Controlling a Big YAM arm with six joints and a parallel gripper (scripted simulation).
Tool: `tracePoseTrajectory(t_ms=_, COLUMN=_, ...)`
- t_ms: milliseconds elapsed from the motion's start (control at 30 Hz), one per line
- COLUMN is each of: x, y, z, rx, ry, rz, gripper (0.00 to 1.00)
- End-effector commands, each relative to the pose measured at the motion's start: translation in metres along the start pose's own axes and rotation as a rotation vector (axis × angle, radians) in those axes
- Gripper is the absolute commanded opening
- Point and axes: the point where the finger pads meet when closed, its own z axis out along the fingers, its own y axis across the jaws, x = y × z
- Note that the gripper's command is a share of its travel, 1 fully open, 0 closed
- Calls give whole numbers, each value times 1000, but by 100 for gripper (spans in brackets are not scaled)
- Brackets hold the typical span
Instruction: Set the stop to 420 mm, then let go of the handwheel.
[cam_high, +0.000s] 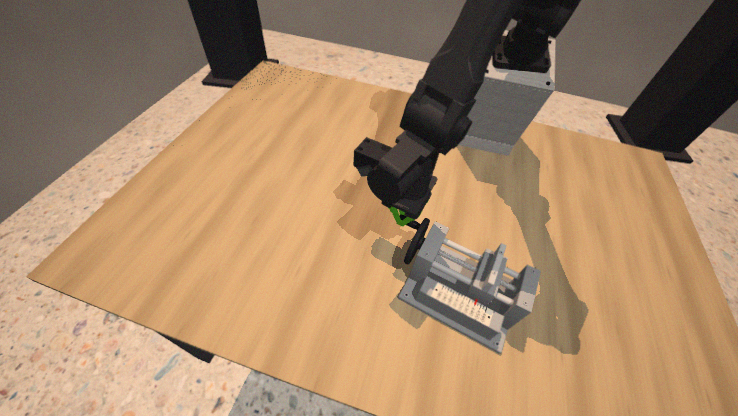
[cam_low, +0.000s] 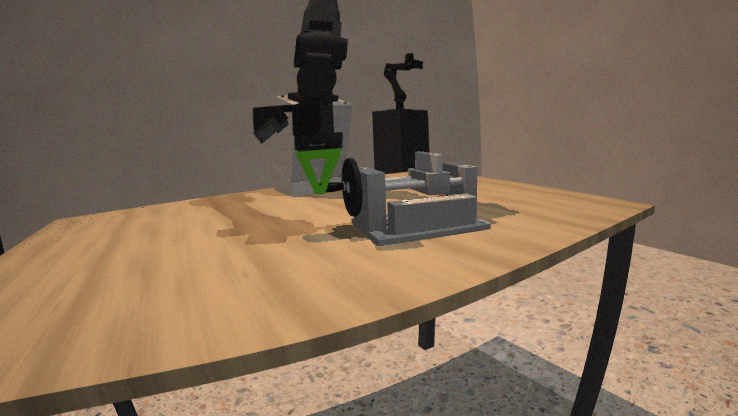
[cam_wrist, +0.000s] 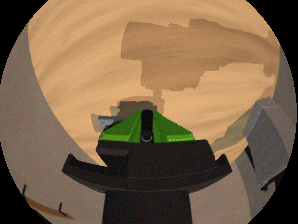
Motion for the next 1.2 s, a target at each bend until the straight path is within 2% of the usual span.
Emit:
tracePoseTrajectory(t_ms=0, x=6, y=-6, z=7, rx=25, ry=4, rz=-1, gripper=6)
tracePoseTrajectory(t_ms=133, x=4, y=13, z=8, rx=-14, ry=-2, rz=-2, gripper=6)
tracePoseTrajectory(t_ms=467, x=4, y=14, z=21, rx=-9, ry=-2, rz=-2, gripper=6)
tracePoseTrajectory(t_ms=500, x=6, y=0, z=24, rx=14, ry=1, rz=0, gripper=6)
tracePoseTrajectory(t_ms=600, x=6, y=0, z=24, rx=14, ry=1, rz=0, gripper=6)
tracePoseTrajectory(t_ms=700, x=4, y=20, z=24, rx=-12, ry=-3, rz=-2, gripper=6)
tracePoseTrajectory(t_ms=867, x=4, y=27, z=31, rx=-7, ry=-2, rz=-2, gripper=6)
tracePoseTrajectory(t_ms=1167, x=5, y=24, z=35, rx=7, ry=0, rz=-1, gripper=6)
